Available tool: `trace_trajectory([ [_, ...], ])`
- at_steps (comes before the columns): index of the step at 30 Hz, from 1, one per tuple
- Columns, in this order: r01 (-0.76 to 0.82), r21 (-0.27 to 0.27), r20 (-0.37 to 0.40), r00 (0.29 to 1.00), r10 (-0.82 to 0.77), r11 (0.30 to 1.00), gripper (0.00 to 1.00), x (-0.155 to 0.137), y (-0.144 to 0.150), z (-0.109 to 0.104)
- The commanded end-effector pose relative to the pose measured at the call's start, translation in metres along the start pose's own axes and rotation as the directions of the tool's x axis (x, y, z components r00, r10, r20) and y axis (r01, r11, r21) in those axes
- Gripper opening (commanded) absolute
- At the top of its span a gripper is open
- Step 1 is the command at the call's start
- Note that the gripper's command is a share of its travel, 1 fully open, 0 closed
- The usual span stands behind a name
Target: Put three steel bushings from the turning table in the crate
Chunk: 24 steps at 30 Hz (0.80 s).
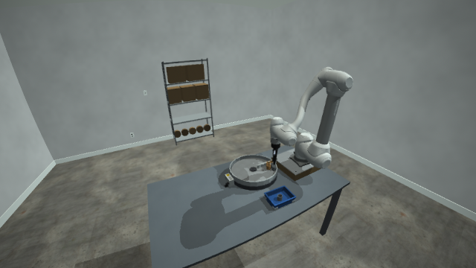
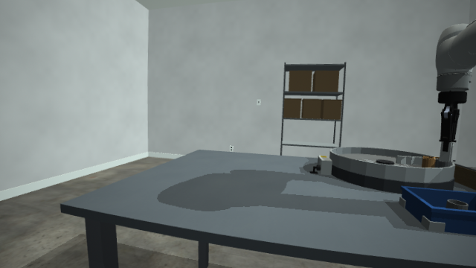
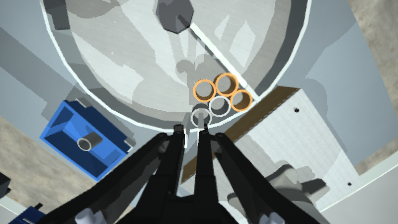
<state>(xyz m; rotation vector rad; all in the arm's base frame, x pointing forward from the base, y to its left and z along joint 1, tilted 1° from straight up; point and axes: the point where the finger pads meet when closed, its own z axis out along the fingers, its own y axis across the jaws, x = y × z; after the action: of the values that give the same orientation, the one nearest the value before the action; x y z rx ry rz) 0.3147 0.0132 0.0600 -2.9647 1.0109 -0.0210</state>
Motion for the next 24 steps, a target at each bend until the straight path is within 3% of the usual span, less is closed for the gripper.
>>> trace_trajectory([
  [1, 0.003, 0.004, -0.003, 1.0, -0.003, 1.0, 0.1, 0.0031, -0.0013, 0.0013],
  [24, 0.003, 0.004, -0.003, 1.0, -0.003, 1.0, 0.1, 0.005, -0.0026, 0.0],
])
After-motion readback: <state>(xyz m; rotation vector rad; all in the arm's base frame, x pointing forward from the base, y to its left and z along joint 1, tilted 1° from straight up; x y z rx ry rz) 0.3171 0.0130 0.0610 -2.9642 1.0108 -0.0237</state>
